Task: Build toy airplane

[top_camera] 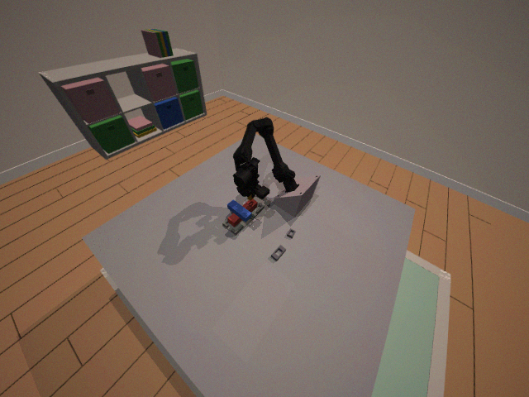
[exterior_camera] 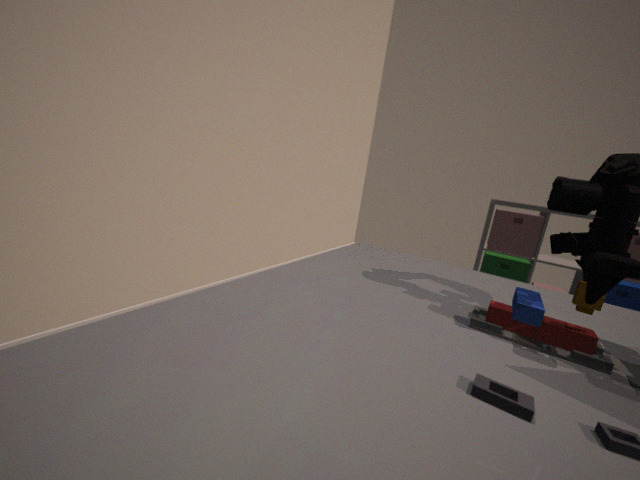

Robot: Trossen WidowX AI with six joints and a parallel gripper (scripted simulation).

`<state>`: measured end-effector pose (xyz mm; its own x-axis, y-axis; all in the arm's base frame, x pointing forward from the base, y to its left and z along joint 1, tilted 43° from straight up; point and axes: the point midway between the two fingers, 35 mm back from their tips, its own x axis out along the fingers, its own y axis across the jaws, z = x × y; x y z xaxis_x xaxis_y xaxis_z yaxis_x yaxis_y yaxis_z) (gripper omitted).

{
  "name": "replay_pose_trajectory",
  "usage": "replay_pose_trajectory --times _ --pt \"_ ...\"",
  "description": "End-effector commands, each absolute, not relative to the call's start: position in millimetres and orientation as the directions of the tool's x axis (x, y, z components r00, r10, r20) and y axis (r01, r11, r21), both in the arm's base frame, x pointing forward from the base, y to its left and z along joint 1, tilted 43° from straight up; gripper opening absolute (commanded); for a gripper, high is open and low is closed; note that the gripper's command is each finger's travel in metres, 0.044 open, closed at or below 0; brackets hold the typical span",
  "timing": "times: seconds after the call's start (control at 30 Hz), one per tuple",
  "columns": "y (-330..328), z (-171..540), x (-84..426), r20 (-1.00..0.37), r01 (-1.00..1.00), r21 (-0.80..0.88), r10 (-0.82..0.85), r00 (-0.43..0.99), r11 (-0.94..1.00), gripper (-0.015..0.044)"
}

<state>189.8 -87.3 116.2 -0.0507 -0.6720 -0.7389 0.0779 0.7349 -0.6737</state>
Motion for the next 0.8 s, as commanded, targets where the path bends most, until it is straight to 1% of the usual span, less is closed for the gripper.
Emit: replay_pose_trajectory --times 0.0,0.77 --pt "-88.0 116.9 189.3 -0.736 0.076 -0.677 -0.675 -0.047 0.732 0.0065" --pt "-94.6 110.8 189.6 -0.737 0.076 -0.676 -0.675 -0.046 0.733 0.0065"
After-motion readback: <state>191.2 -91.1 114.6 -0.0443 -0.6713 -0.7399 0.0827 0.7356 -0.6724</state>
